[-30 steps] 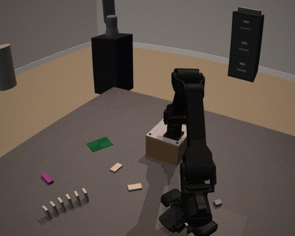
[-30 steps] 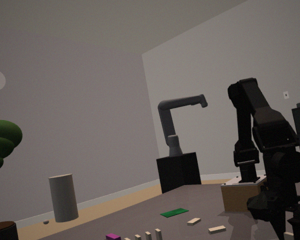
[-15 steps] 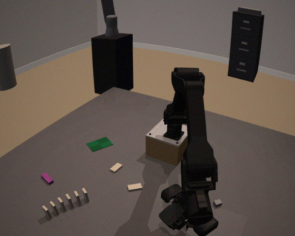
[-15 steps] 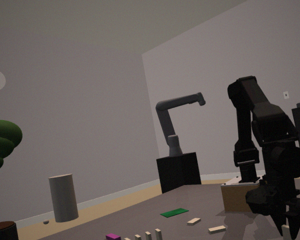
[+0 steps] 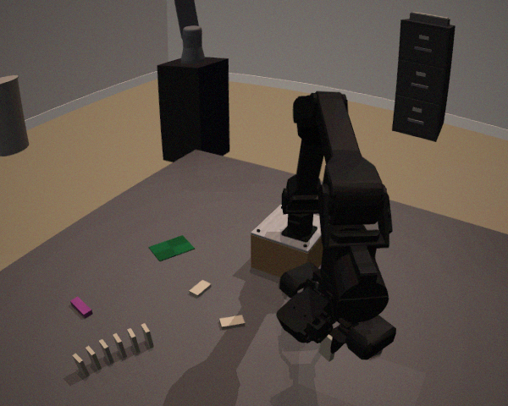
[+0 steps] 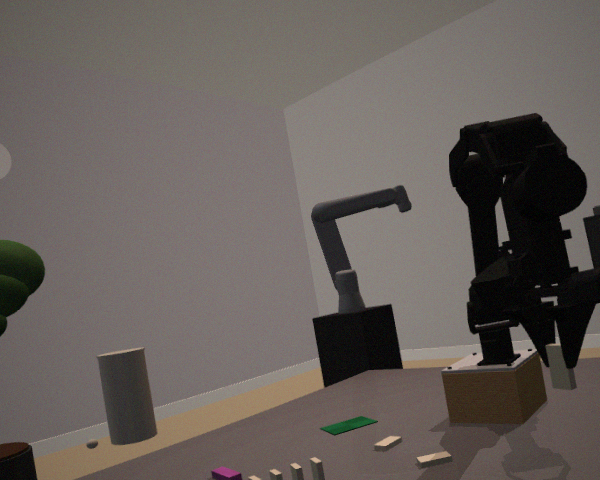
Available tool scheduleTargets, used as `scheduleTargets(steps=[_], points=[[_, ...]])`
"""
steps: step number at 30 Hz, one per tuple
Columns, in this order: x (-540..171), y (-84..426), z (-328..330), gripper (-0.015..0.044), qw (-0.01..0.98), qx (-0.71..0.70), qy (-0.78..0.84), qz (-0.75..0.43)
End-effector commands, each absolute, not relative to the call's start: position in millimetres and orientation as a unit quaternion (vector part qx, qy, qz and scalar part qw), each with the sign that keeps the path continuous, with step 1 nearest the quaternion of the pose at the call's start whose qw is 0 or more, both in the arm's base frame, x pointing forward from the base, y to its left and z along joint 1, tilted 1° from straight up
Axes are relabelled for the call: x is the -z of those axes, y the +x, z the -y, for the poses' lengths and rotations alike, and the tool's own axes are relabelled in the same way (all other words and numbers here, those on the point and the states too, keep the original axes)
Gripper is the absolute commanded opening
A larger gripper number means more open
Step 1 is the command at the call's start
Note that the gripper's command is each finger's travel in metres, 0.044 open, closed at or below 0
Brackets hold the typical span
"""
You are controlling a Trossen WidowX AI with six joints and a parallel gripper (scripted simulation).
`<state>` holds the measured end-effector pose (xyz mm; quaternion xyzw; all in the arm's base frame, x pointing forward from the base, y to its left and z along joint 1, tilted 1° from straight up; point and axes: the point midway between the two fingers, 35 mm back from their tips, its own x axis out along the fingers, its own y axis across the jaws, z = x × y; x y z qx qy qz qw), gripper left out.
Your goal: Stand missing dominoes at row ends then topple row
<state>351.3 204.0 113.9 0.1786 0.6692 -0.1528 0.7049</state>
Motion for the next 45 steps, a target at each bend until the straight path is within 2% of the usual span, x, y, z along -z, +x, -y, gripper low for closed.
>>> scheduleTargets(steps=[1, 9, 19, 28, 45], points=[[-112.7, 362.0, -177.4, 0.0107, 0.703, 0.157, 0.177, -0.671], [-111.8, 392.5, -31.3, 0.0107, 0.704, 0.162, 0.173, -0.669], [-110.5, 359.9, 130.7, 0.0107, 0.704, 0.168, 0.169, -0.669], [-106.1, 359.8, 133.6, 0.0107, 0.704, 0.168, 0.169, -0.669], [6.6, 366.8, 135.3, 0.0107, 0.704, 0.168, 0.169, -0.669]])
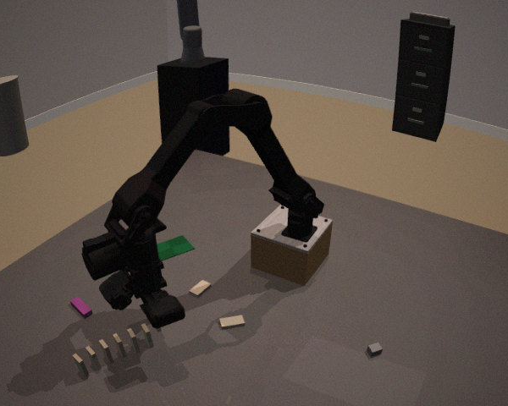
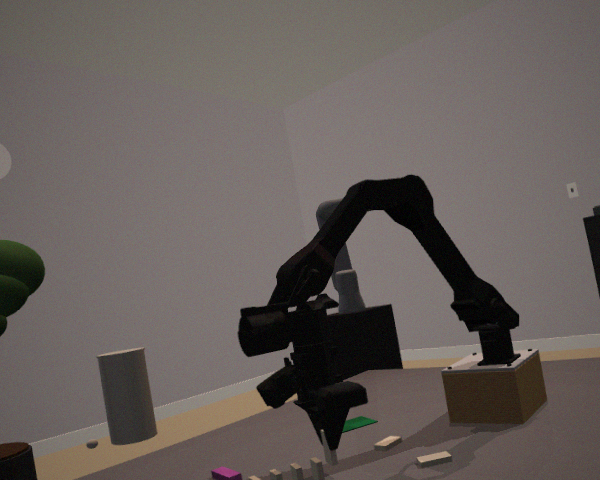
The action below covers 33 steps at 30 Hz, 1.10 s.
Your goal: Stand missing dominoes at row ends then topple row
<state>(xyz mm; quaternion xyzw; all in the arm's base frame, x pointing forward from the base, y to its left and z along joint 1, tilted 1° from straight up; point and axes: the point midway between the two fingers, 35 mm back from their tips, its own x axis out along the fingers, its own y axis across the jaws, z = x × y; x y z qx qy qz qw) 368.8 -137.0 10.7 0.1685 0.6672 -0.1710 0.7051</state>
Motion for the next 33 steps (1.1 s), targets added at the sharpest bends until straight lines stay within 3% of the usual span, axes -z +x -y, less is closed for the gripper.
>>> scheduleTargets(steps=[1, 15, 27, 33], points=[[13.0, 366.0, 135.0, 0.0107, 0.704, 0.168, 0.169, -0.669], [22.3, 364.7, 134.4, 0.0107, 0.704, 0.168, 0.169, -0.669], [22.3, 364.7, 134.4, 0.0422, 0.704, 0.168, 0.169, -0.669], [-5.2, 367.7, 135.9, 0.044, 0.704, 0.169, 0.169, -0.669]])
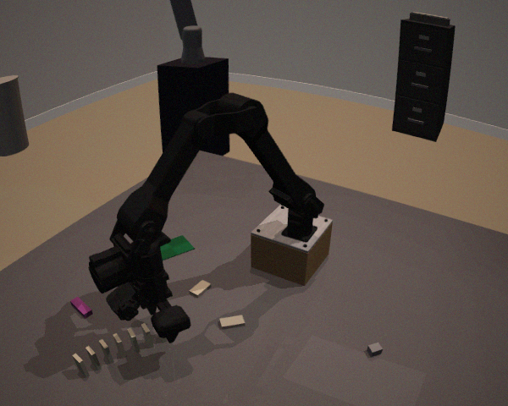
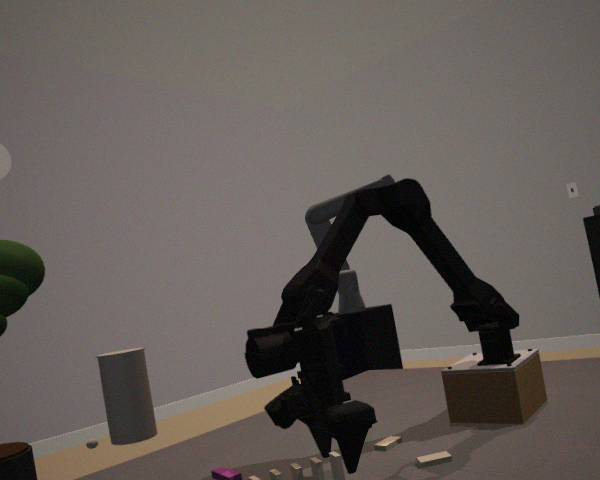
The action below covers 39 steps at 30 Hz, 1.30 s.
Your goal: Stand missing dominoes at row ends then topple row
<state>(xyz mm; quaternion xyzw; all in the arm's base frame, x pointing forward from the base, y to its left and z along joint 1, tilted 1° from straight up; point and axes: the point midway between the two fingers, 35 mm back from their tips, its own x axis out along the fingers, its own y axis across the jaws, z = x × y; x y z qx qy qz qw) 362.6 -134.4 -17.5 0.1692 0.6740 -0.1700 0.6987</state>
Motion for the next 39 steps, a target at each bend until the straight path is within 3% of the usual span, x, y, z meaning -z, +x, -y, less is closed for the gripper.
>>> scheduleTargets(steps=[1, 6, 14, 32, 39], points=[[-24.1, 368.5, 136.5, 0.044, 0.704, 0.169, 0.169, -0.669], [-106.8, 359.1, 134.0, 0.044, 0.703, 0.17, 0.169, -0.669], [-110.4, 358.2, 133.8, 0.044, 0.703, 0.17, 0.169, -0.669], [-23.4, 260.7, 49.7, 0.044, 0.664, 0.272, 0.282, -0.637], [-10.3, 261.1, 49.2, 0.044, 0.663, 0.273, 0.283, -0.637]])
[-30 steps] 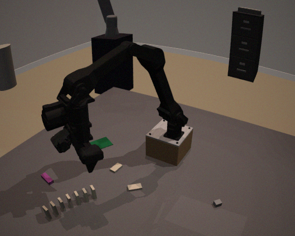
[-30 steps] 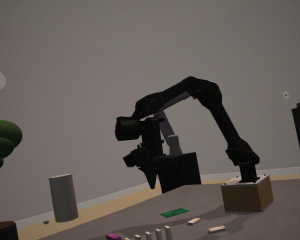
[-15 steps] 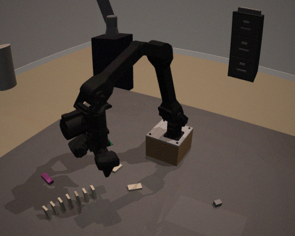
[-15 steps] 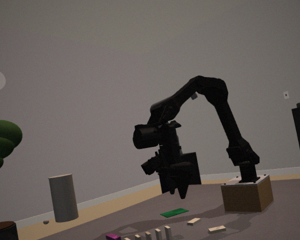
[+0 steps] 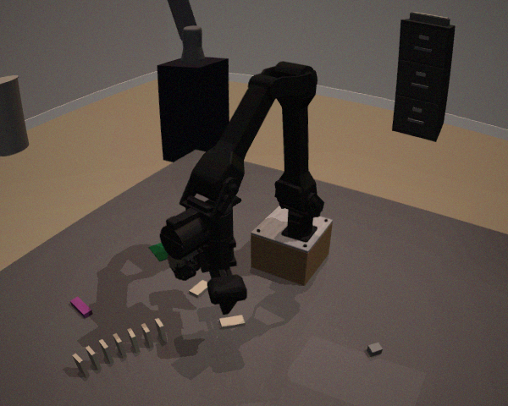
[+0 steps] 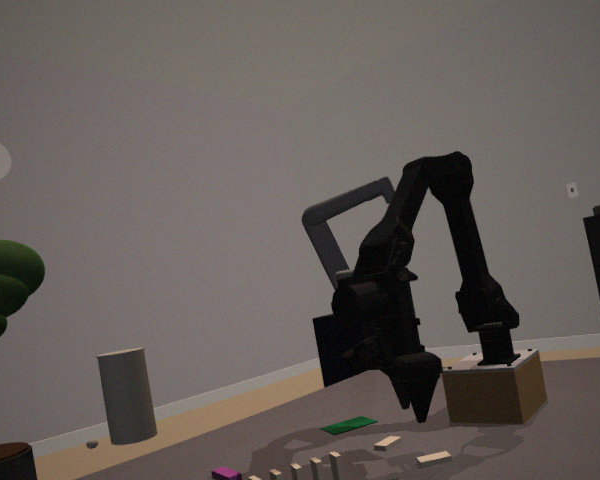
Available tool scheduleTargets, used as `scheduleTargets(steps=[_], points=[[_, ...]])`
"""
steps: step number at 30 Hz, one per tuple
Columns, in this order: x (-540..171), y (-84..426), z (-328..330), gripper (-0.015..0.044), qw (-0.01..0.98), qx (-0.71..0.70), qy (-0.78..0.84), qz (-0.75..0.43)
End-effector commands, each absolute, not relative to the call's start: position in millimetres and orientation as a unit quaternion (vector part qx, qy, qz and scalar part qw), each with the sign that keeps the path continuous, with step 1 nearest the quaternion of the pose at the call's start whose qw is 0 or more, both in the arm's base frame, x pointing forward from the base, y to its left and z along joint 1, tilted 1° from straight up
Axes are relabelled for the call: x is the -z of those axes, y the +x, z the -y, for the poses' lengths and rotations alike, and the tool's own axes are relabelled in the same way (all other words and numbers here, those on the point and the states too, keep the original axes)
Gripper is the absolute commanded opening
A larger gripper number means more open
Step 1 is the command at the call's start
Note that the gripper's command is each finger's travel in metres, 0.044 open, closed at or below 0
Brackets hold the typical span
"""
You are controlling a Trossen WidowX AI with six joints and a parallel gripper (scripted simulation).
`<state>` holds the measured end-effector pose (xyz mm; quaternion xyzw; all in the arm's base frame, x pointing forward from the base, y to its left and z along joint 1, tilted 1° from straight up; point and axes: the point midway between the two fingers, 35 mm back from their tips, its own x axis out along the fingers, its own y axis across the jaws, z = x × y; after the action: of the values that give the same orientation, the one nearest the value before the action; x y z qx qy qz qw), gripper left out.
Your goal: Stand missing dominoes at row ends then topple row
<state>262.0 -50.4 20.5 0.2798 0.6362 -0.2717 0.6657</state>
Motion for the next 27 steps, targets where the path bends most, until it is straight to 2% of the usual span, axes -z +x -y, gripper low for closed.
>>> scheduleTargets(steps=[1, 7, 25, 27], points=[[-1.8, 261.9, 49.3, 0.044, 0.663, 0.273, 0.283, -0.637], [41.7, 261.4, 49.0, 0.044, 0.663, 0.273, 0.283, -0.637], [58.0, 263.1, 48.7, 0.044, 0.663, 0.273, 0.283, -0.637], [58.0, 263.1, 48.7, 0.0387, 0.663, 0.273, 0.283, -0.637]])
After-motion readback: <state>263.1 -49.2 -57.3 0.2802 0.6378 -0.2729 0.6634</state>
